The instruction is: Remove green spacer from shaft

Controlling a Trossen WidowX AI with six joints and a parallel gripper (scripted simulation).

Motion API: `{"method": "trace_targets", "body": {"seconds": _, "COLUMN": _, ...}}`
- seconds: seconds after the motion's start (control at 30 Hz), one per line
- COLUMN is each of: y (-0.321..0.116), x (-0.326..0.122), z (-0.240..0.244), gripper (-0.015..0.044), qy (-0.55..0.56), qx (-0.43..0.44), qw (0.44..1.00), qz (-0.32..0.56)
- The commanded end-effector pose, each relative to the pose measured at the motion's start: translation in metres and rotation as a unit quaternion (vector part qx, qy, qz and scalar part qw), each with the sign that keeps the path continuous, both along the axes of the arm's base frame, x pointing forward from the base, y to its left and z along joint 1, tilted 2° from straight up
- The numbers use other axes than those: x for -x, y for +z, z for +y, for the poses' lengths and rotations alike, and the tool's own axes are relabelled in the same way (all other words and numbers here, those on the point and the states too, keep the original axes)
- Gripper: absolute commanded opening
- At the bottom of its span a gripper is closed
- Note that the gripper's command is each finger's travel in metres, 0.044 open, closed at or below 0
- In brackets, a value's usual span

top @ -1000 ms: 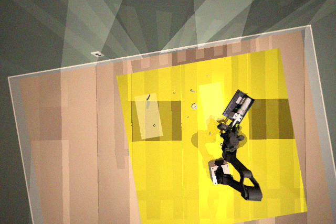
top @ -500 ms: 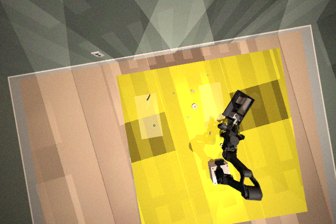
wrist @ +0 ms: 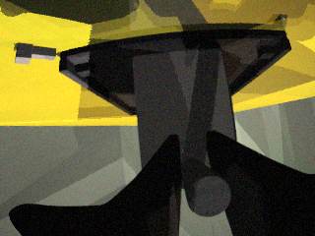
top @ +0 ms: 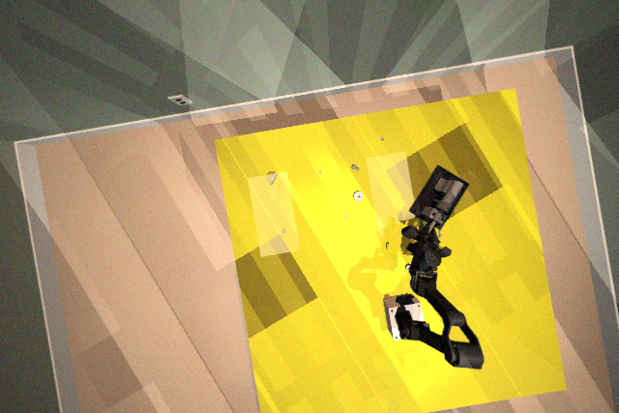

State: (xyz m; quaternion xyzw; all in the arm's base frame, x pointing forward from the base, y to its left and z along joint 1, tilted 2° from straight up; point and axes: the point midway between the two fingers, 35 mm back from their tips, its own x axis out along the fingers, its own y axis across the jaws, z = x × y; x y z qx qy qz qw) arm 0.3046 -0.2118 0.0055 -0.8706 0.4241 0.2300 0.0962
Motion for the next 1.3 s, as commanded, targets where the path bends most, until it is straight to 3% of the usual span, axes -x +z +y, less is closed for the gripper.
{"method": "trace_targets", "body": {"seconds": 0.0, "y": 0.0006, "x": -0.0015, "z": -0.0026, "gripper": 0.0, "qy": 0.0, "qx": 0.002, "qw": 1.0, "qz": 0.001}}
{"method": "trace_targets", "body": {"seconds": 1.27, "y": 0.0011, "x": -0.0084, "z": -0.0113, "gripper": 0.0, "qy": 0.0, "qx": 0.002, "qw": 1.0, "qz": 0.0}}
